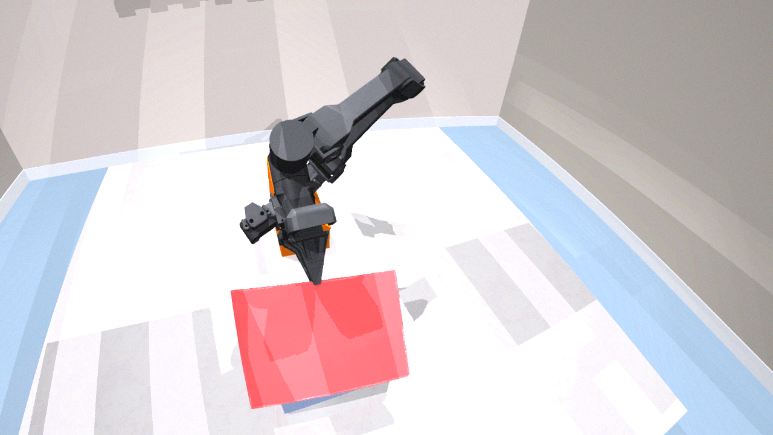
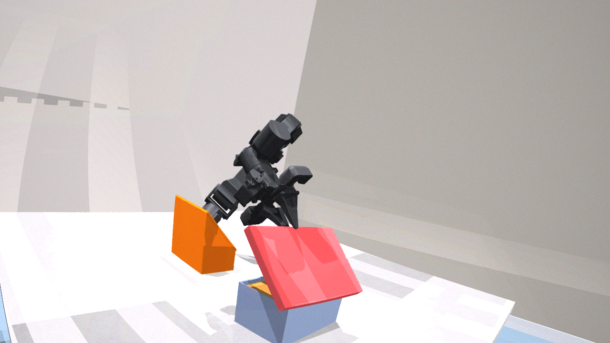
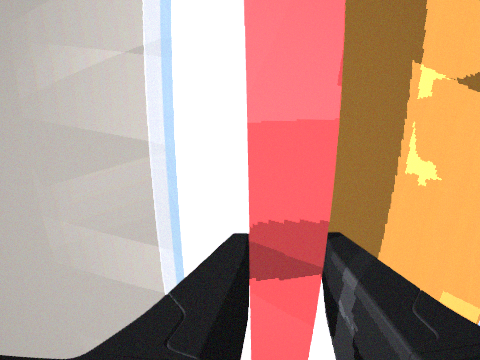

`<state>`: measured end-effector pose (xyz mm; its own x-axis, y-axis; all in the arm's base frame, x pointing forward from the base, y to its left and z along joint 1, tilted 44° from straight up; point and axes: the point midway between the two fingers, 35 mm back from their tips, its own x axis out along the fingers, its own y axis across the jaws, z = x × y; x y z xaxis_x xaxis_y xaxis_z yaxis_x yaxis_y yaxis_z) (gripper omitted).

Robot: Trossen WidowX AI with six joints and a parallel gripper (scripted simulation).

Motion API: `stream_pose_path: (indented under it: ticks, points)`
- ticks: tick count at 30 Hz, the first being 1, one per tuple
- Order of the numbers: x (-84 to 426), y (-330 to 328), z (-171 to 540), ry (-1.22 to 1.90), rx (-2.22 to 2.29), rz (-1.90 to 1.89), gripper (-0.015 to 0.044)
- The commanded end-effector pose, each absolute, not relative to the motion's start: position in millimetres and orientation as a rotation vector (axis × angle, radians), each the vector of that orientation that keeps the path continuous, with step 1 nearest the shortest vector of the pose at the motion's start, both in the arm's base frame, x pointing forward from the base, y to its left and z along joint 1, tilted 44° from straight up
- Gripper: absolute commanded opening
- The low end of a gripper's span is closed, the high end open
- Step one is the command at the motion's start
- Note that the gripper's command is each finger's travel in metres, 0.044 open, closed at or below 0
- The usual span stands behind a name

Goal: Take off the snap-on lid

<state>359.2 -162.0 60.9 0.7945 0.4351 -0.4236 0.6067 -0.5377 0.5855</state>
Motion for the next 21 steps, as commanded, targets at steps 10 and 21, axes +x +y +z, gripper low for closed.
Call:
stream_pose_path:
  ticks: [10, 21]
  points:
    - [360, -176, 77, 0.757, 2.215, -0.277, 0.0000]
    - [357, -167, 81, 0.758, 2.216, -0.277, 0.0000]
